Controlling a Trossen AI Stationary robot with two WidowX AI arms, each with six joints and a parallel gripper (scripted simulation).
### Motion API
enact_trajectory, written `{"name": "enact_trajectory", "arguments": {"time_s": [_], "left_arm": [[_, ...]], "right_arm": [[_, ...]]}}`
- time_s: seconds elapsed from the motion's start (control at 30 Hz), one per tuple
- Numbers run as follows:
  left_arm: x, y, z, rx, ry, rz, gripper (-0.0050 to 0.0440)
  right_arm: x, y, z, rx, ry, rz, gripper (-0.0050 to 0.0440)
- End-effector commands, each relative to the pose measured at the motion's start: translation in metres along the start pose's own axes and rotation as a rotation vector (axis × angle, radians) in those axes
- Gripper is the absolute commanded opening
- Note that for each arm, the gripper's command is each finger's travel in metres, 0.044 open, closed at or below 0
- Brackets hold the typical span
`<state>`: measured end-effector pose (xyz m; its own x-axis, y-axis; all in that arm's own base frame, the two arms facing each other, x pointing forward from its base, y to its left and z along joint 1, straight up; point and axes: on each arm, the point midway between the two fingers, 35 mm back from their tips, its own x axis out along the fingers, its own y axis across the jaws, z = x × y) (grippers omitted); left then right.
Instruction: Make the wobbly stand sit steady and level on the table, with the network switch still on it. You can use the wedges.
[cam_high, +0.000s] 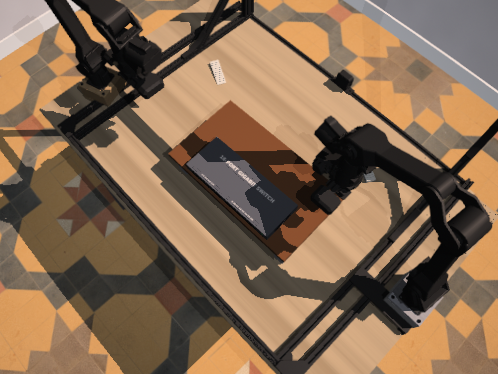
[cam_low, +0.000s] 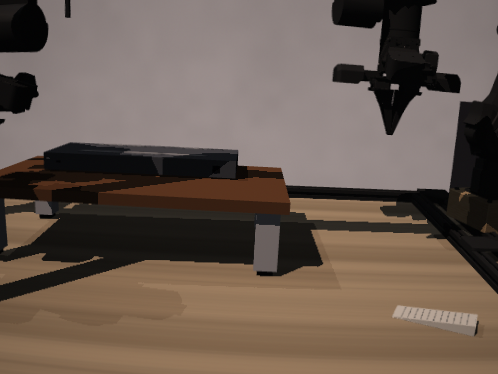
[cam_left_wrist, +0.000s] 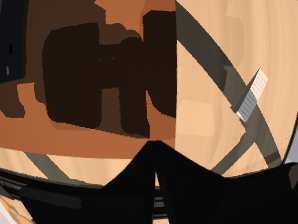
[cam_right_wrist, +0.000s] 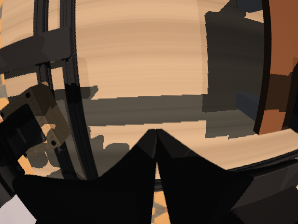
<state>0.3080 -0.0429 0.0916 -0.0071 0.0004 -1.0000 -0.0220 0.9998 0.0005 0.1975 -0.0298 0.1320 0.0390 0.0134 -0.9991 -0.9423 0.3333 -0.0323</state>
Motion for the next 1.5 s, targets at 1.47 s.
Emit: {"name": "enact_trajectory", "arguments": {"time_s": [1.47], "left_arm": [[0.028,0.000,0.002,-0.003,-0.007,-0.001,0.0000]], "right_arm": [[0.000,0.000,0.000,0.000,0.000,0.000,0.0000]]}}
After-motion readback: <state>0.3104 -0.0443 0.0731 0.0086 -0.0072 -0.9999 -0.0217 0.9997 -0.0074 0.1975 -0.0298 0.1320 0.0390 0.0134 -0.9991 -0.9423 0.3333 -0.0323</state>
